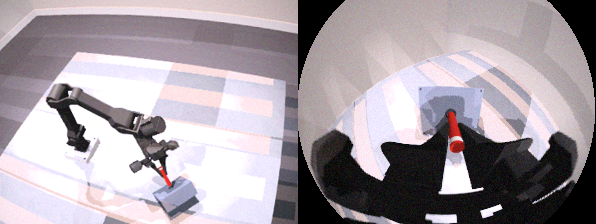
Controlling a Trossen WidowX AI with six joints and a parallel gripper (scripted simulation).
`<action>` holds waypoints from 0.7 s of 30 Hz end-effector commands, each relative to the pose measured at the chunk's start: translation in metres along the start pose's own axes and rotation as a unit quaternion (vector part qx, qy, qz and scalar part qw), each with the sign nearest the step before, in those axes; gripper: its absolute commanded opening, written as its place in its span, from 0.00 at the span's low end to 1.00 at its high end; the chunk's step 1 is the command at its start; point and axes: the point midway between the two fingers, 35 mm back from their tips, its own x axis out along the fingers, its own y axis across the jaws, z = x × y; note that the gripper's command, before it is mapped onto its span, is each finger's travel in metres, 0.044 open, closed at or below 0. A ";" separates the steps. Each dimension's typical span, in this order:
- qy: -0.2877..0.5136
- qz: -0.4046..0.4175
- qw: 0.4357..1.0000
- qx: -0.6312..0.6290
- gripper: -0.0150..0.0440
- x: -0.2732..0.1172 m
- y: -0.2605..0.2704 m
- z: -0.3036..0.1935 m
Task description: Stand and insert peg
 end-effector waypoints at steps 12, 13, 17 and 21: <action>0.000 0.000 1.000 0.000 0.25 0.003 0.000 -0.001; 0.000 0.000 1.000 0.000 0.25 0.004 0.000 -0.001; 0.000 0.000 1.000 0.000 0.25 0.005 -0.001 -0.002; 0.000 0.000 1.000 0.000 0.25 0.008 0.000 -0.002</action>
